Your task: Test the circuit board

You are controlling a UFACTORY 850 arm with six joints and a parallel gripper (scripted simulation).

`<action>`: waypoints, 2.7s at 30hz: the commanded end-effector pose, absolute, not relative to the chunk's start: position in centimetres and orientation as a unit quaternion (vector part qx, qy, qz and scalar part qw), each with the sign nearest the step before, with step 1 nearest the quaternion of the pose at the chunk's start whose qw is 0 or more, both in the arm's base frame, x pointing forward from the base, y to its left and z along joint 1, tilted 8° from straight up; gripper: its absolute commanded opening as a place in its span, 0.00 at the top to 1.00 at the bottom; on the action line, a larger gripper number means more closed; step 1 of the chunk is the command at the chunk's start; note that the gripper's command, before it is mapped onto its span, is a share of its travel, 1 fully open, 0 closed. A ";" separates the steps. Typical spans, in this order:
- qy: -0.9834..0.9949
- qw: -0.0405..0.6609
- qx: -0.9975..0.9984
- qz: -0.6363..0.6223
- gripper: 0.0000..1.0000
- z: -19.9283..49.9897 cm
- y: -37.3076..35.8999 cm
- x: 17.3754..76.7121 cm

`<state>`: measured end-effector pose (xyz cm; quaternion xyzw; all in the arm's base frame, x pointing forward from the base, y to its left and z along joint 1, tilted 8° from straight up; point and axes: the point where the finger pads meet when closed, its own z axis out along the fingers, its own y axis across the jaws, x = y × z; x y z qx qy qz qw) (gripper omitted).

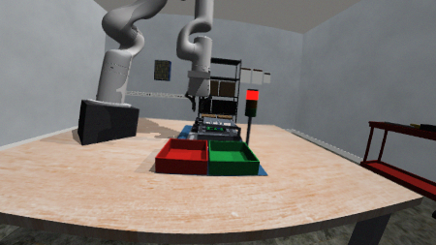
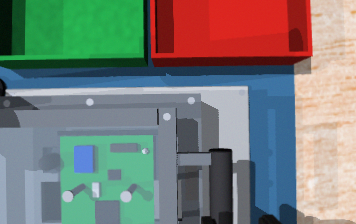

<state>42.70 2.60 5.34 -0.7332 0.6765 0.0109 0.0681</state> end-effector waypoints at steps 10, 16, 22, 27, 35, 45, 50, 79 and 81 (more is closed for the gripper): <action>0.676 0.072 -0.733 0.009 0.72 4.1 2.7 42.9; 0.676 0.072 -0.733 0.009 0.72 4.1 2.7 42.9; 0.676 0.072 -0.733 0.009 0.72 4.1 2.8 42.9; 0.676 0.072 -0.733 0.009 0.72 3.8 2.8 42.9; 0.676 0.072 -0.733 0.009 0.72 2.9 2.9 43.0; 0.676 0.072 -0.733 0.009 0.72 2.6 2.9 43.1; 0.676 0.072 -0.733 0.009 0.72 2.6 2.9 43.1; 0.676 0.072 -0.733 0.009 0.72 -0.1 3.2 43.3; 0.676 0.072 -0.733 0.009 1.00 -0.1 3.2 43.3</action>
